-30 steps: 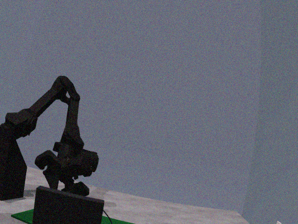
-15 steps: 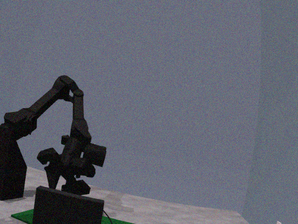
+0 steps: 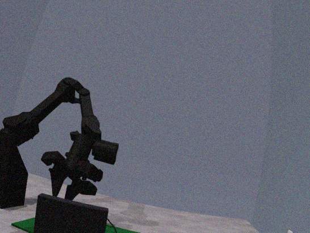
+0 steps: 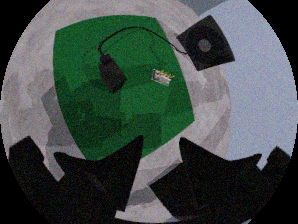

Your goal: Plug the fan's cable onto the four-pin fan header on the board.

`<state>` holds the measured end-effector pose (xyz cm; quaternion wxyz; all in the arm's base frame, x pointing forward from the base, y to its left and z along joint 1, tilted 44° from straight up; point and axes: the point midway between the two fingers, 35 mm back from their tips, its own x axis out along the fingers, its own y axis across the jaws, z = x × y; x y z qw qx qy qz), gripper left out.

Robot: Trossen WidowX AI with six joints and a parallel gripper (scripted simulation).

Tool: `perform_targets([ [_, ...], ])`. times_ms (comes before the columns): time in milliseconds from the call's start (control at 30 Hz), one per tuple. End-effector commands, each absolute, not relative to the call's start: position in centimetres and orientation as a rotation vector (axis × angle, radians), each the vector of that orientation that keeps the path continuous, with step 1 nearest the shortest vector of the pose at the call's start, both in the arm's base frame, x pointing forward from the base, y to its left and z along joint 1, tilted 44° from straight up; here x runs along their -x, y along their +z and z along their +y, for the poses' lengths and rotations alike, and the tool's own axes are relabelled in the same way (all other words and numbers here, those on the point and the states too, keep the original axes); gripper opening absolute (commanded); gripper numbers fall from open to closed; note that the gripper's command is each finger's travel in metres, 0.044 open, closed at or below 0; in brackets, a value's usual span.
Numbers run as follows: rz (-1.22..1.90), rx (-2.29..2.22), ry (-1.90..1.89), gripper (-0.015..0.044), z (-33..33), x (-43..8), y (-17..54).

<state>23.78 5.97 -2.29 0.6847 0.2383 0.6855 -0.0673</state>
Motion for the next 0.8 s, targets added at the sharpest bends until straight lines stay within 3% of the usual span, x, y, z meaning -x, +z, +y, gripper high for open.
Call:
perform_targets([
  [0, 1.566, -0.568, -0.1, 0.0205, 5.9, -24.0, -1.7],
  [767, 1.614, -0.845, 0.202, 0.0205, 4.8, -25.2, 2.9],
])
